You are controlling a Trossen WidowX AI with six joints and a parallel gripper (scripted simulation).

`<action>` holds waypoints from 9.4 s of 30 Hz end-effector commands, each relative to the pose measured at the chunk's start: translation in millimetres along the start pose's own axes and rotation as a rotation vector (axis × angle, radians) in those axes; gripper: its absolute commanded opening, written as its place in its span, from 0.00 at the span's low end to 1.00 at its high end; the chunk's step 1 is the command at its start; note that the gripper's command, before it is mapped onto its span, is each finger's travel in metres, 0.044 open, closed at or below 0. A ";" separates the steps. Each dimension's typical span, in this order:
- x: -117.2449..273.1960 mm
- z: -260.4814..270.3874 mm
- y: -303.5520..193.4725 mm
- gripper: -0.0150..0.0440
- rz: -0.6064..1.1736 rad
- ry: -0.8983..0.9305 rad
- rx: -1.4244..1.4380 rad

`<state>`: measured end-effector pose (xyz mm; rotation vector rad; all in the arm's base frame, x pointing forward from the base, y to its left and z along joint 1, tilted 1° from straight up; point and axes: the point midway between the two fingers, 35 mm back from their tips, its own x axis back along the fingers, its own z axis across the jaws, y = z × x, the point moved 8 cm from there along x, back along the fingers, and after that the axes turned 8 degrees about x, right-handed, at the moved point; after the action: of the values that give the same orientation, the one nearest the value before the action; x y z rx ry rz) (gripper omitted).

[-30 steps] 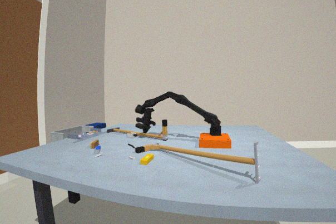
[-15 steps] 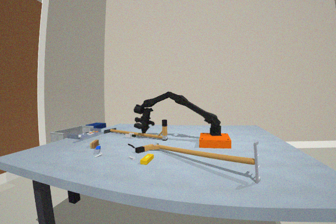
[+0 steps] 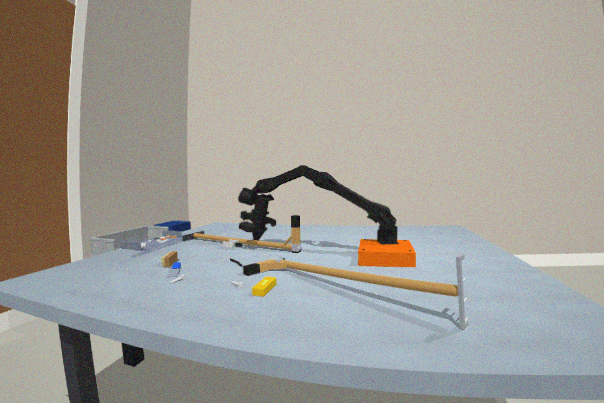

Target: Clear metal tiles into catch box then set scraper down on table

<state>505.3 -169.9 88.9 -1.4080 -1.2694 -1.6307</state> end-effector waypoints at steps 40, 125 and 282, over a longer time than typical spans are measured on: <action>24.8 -45.4 -1.9 0.25 0.019 0.036 0.087; -4.3 17.9 -0.1 0.25 0.013 0.034 0.087; 90.8 2.8 9.9 0.25 -0.085 0.024 0.075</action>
<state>494.3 -159.2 179.0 -1.3023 -1.3789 -1.6332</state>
